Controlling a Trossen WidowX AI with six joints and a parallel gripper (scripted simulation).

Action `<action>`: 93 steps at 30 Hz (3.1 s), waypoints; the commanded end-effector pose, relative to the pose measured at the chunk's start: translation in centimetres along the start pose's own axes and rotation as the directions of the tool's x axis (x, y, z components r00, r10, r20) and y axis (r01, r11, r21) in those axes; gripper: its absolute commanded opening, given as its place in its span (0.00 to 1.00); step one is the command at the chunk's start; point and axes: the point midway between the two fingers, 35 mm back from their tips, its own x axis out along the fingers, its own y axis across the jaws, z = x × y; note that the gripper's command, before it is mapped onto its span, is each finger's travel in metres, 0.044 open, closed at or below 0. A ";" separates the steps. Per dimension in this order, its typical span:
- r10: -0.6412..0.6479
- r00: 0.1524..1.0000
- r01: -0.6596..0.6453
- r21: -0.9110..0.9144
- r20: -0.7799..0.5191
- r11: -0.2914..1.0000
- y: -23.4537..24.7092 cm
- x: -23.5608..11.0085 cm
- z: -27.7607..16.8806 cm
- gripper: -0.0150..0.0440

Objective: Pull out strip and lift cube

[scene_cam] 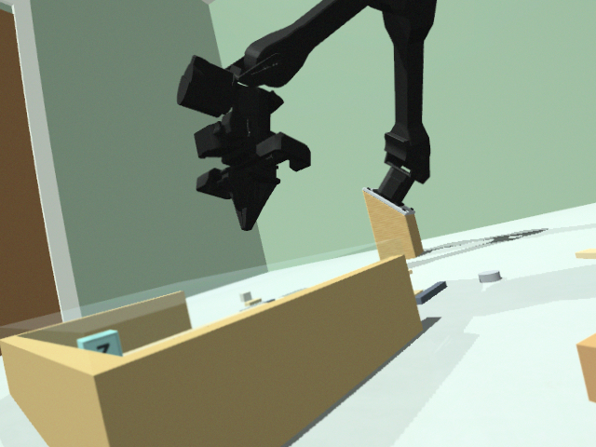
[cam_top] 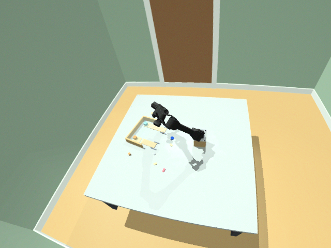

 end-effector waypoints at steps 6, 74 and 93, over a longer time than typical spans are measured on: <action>0.020 0.954 -0.015 0.020 -0.300 1.000 -1.2 3.3 -0.6 0.25; 0.024 0.953 -0.019 0.021 -0.301 1.000 -0.8 10.1 -2.5 0.25; 0.024 0.953 -0.019 0.021 -0.301 1.000 -0.8 10.3 -2.5 0.25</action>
